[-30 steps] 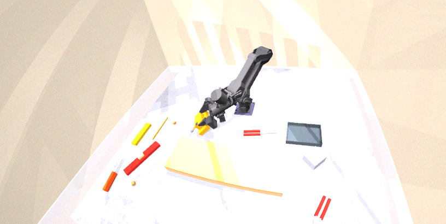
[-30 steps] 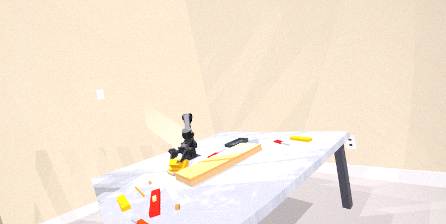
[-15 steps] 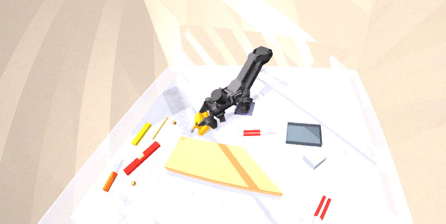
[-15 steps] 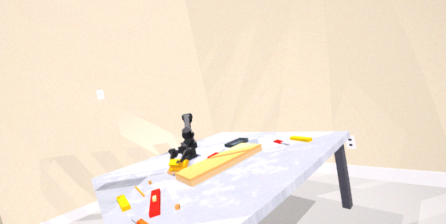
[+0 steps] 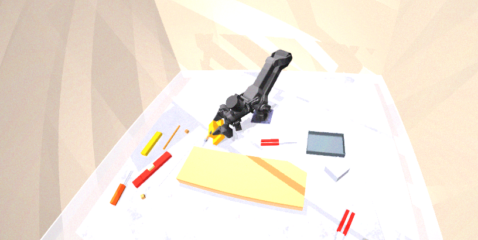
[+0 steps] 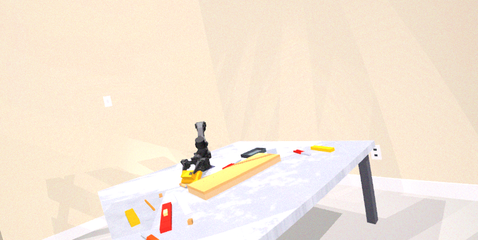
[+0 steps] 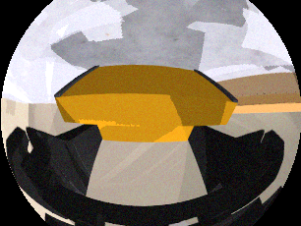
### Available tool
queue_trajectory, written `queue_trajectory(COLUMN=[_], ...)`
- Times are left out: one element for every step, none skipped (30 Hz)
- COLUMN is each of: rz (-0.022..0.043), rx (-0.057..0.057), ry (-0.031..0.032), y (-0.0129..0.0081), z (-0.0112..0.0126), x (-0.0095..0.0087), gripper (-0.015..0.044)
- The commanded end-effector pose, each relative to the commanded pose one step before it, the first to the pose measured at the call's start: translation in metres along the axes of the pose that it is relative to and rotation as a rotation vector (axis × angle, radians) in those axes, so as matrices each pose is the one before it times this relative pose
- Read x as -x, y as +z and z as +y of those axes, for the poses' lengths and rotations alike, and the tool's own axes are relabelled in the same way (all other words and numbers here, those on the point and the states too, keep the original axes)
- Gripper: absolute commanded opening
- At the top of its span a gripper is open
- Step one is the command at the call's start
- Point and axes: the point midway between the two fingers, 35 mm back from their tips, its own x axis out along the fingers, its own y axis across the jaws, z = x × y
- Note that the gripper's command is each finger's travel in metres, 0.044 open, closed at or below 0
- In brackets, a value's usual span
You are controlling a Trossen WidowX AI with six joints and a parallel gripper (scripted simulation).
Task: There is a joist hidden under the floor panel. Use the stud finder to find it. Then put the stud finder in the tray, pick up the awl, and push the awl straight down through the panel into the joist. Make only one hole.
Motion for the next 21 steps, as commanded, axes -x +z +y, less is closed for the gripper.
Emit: queue_trajectory(rz=[-0.01005, 0.0, 0.0, 0.0, 0.0, 0.0, 0.0, 0.0, 0.0, 0.0, 0.0, 0.0, 0.0, 0.0, 0.0, 0.0, 0.01003, 0.0, 0.0, 0.0, 0.0], rx=[0.0082, 0.0, 0.0, 0.0, 0.0, 0.0, 0.0, 0.0, 0.0, 0.0, 0.0, 0.0, 0.0, 0.0, 0.0, 0.0, -0.0082, 0.0, 0.0, 0.0, 0.0], ry=[-0.00022, 0.0, 0.0, 0.0, 0.0, 0.0, 0.0, 0.0, 0.0, 0.0, 0.0, 0.0, 0.0, 0.0, 0.0, 0.0, 0.0002, 0.0, 0.0, 0.0, 0.0], y=[0.00255, 0.0, 0.0, 0.0, 0.0, 0.0, 0.0, 0.0, 0.0, 0.0, 0.0, 0.0, 0.0, 0.0, 0.0, 0.0, -0.00254, 0.0, 0.0, 0.0, 0.0], z=[0.0003, 0.0, 0.0, 0.0, 0.0, 0.0, 0.0, 0.0, 0.0, 0.0, 0.0, 0.0, 0.0, 0.0, 0.0, 0.0, -0.00029, 0.0, 0.0, 0.0, 0.0], x=[-0.00001, 0.0, 0.0, 0.0, 0.0, 0.0, 0.0, 0.0, 0.0, 0.0, 0.0, 0.0, 0.0, 0.0, 0.0, 0.0, 0.00004, 0.0, 0.0, 0.0, 0.0], gripper=[0.0379, 0.0379, 0.0379, 0.0379, 0.0379, 0.0379, 0.0379, 0.0379, 0.0379, 0.0379, 0.0379, 0.0379, 0.0379, 0.0379, 0.0379, 0.0379, 0.0406, 0.0432, 0.044, 0.044, 0.044])
